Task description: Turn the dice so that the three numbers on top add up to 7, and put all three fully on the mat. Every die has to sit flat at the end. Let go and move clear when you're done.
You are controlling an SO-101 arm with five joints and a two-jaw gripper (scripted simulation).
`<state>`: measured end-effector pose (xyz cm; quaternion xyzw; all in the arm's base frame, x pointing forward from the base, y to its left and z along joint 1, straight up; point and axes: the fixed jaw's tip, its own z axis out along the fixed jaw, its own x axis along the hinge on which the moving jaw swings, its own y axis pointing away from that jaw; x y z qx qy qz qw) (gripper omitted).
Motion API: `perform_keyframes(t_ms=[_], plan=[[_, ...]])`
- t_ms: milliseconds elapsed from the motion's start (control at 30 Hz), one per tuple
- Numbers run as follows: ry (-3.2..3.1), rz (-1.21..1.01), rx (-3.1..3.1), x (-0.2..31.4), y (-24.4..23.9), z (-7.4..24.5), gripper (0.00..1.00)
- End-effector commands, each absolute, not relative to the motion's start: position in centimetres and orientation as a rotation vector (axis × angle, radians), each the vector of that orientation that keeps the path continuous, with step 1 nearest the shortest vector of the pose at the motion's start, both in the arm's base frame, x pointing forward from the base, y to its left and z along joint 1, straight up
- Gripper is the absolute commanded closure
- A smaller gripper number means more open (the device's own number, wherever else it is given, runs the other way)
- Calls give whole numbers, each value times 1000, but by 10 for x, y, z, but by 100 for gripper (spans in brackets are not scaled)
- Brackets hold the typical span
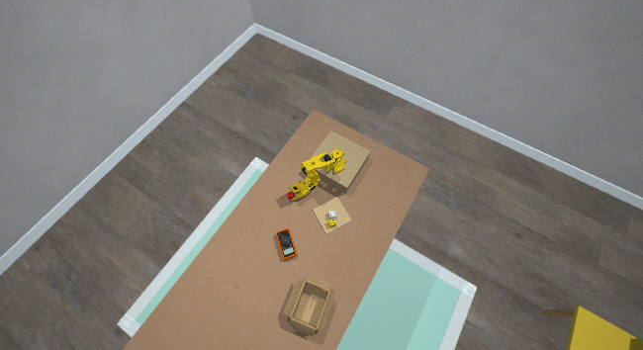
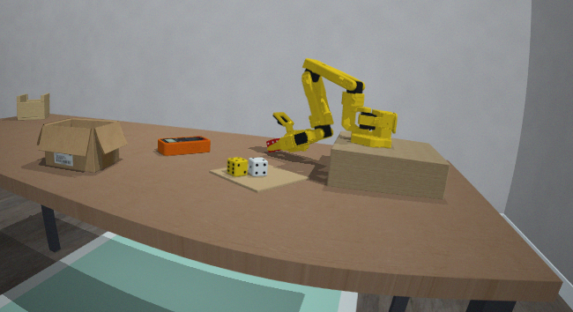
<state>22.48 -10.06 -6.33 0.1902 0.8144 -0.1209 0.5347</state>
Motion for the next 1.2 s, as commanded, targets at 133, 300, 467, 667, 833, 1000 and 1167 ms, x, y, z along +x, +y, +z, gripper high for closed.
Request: perform_keyframes(t_ms=[133, 300, 467, 667, 833, 1000, 1167], plan=[[1937, -299, 455, 223, -102, -64, 82], [1937, -299, 455, 223, -102, -64, 78], [1937, -299, 455, 223, -102, -64, 74], [1937, -299, 455, 223, -102, -64, 68], [1937, -299, 455, 223, -102, -64, 65], [1937, -299, 455, 223, -102, -64, 64], [1937, -299, 455, 223, -102, -64, 64]])
